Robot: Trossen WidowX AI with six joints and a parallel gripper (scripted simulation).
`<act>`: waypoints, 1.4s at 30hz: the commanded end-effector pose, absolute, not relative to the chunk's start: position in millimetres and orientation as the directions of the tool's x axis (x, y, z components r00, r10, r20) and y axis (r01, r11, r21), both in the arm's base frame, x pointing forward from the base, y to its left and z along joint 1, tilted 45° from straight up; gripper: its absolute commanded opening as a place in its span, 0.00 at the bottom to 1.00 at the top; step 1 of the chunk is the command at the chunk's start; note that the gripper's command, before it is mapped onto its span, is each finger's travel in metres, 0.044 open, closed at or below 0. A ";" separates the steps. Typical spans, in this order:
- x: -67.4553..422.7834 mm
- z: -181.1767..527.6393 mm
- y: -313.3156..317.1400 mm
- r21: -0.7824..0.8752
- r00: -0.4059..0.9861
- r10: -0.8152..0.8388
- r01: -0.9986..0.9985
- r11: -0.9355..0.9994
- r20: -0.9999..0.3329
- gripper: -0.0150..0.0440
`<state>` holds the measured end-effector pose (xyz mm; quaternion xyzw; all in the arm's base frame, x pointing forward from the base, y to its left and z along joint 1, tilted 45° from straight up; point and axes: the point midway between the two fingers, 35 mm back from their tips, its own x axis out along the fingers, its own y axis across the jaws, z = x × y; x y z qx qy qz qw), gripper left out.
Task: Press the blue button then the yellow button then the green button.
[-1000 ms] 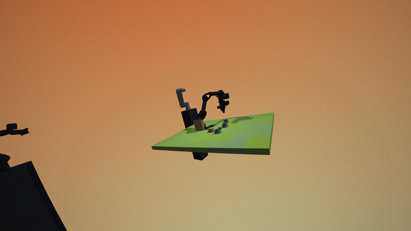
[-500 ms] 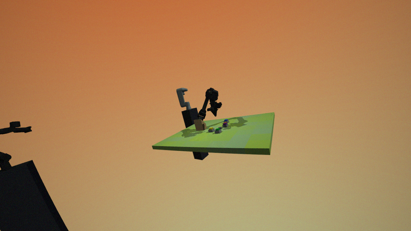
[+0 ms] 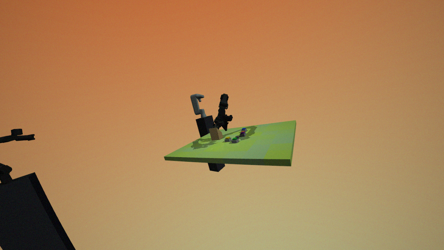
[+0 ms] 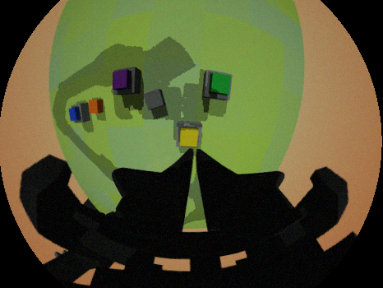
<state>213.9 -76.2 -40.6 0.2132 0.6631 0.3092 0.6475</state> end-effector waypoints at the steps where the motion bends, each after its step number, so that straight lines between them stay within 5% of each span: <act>1: 204.5 -65.6 -47.9 0.702 -0.089 0.697 -0.109 0.704 -0.712 0.29; 42: 201.4 -89.7 -23.7 0.703 -0.089 0.698 -0.109 0.703 -0.711 0.29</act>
